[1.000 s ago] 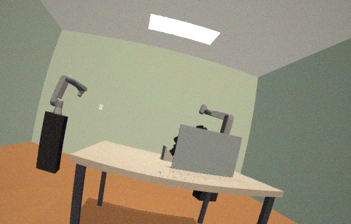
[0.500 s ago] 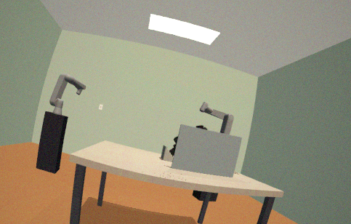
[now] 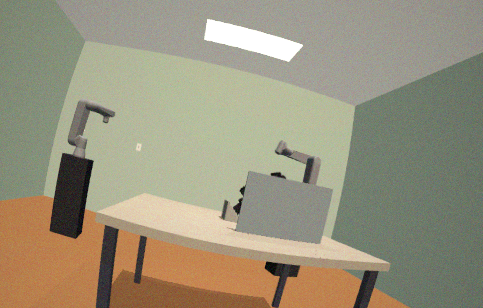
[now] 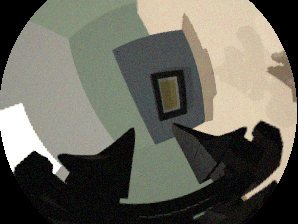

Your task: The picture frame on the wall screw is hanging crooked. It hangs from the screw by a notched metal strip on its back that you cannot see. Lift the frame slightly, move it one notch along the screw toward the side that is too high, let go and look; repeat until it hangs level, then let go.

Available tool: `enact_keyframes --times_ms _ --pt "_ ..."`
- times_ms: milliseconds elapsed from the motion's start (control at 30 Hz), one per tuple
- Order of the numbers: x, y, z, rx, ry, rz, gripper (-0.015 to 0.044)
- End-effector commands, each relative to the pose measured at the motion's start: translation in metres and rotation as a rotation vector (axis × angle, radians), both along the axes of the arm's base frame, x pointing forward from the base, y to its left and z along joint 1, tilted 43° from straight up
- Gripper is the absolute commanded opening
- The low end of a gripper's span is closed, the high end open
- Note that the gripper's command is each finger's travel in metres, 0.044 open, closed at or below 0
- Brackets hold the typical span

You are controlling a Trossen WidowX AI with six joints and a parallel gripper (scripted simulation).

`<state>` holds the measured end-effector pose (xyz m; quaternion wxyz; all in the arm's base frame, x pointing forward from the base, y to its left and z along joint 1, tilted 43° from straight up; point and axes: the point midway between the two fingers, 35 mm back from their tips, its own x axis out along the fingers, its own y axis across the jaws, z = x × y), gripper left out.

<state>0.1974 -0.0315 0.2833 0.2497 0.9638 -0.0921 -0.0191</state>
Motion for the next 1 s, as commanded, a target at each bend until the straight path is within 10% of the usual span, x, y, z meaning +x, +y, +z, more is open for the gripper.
enact_keyframes --times_ms 0,967 --pt "0.024 0.005 -0.006 -0.043 0.022 0.004 0.026" --pt "0.078 0.022 -0.02 -0.134 0.037 0.006 0.026"
